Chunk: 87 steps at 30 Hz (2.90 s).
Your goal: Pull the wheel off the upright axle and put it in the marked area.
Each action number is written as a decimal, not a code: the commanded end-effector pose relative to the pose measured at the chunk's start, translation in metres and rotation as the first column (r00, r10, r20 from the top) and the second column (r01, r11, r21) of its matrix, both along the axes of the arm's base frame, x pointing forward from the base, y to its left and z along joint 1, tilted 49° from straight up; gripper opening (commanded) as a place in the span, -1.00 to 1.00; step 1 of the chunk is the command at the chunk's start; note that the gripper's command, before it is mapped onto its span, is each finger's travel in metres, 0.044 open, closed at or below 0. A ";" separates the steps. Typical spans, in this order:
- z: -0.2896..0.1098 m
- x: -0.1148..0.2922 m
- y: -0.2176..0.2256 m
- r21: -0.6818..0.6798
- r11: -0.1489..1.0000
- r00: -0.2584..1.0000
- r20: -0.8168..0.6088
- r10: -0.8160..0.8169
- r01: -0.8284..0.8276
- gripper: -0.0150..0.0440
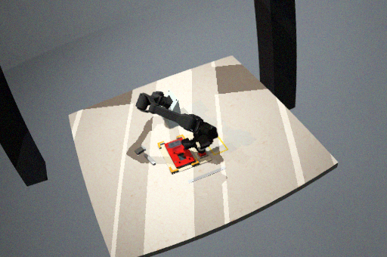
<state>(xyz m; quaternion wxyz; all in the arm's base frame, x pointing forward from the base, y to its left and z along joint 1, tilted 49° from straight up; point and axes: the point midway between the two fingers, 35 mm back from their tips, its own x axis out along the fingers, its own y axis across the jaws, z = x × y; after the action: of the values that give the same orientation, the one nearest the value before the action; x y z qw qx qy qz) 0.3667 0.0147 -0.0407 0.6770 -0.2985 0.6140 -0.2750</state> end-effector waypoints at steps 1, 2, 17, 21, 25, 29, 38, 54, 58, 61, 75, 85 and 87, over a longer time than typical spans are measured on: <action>0.003 -0.001 0.007 -0.001 1.000 1.000 -0.001 0.014 -0.014 -0.49; 0.004 -0.001 0.007 -0.001 1.000 1.000 -0.001 0.014 -0.014 -0.49; 0.007 -0.001 0.011 -0.001 1.000 1.000 0.000 0.016 -0.016 -0.49; 0.008 -0.001 0.012 -0.001 1.000 1.000 0.000 0.016 -0.016 -0.49; 0.009 -0.001 0.013 -0.001 1.000 1.000 0.000 0.017 -0.017 -0.49; 0.010 -0.002 0.014 -0.001 1.000 1.000 0.000 0.017 -0.017 -0.49; 0.011 -0.002 0.016 -0.002 1.000 1.000 0.000 0.018 -0.018 -0.49; 0.015 -0.003 0.020 -0.002 1.000 1.000 0.001 0.019 -0.019 -0.49; 0.016 -0.003 0.021 -0.002 1.000 1.000 0.001 0.020 -0.020 -0.49; 0.017 -0.003 0.021 -0.002 1.000 1.000 0.001 0.020 -0.020 -0.49; 0.020 -0.004 0.025 -0.002 1.000 1.000 0.002 0.021 -0.021 -0.49; 0.044 -0.011 0.048 -0.001 1.000 1.000 0.001 0.022 -0.022 -0.49; 0.044 -0.012 0.049 -0.001 1.000 1.000 0.001 0.022 -0.022 -0.49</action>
<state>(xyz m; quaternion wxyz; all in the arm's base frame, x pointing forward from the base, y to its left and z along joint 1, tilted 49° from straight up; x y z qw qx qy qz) 0.3562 0.0550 -0.0044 0.6761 -0.3081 0.6126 -0.2696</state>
